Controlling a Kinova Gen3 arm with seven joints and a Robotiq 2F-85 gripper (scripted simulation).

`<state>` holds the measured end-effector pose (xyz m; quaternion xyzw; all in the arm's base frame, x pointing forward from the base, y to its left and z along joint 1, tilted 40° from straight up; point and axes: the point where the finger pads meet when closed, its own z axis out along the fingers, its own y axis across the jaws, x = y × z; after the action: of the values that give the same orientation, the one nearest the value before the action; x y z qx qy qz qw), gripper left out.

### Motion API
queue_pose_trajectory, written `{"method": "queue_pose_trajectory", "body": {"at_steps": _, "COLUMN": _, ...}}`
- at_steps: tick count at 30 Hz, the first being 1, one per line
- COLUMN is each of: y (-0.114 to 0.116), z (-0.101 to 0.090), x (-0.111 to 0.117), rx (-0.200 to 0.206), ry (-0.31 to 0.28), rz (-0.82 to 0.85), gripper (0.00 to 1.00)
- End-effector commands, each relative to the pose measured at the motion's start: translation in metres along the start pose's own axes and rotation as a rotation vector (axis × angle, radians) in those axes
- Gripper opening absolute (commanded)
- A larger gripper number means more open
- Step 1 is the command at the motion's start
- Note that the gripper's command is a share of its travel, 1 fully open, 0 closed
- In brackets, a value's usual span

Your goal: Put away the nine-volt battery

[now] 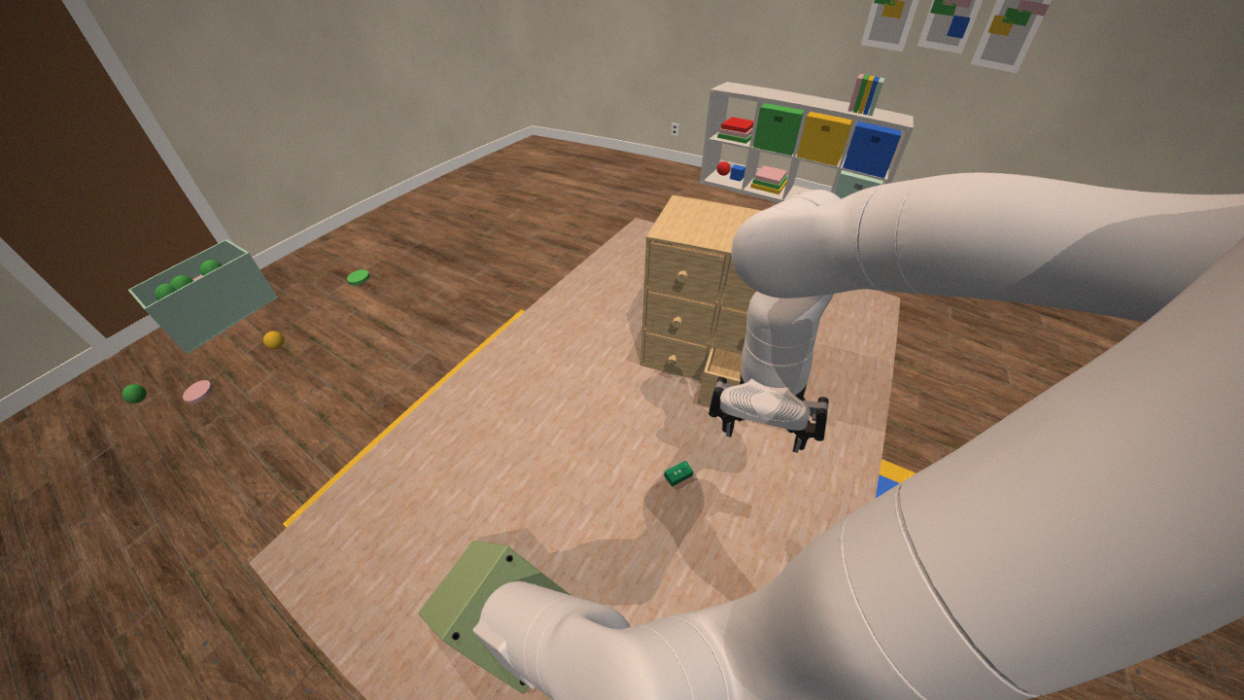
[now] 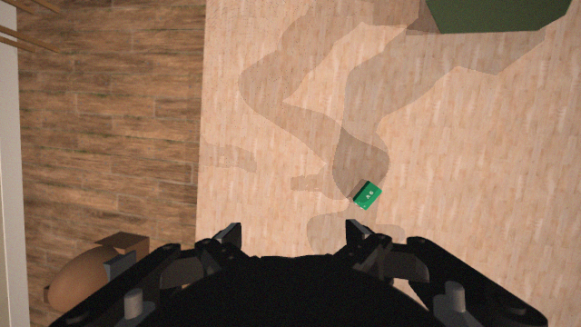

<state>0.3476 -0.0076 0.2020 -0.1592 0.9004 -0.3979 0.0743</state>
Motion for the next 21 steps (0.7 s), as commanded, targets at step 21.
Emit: {"method": "queue_pose_trajectory", "body": {"at_steps": 21, "y": -0.032, "z": 0.048, "x": -0.047, "rx": 0.139, "ry": -0.275, "rz": 0.056, "gripper": 1.00}}
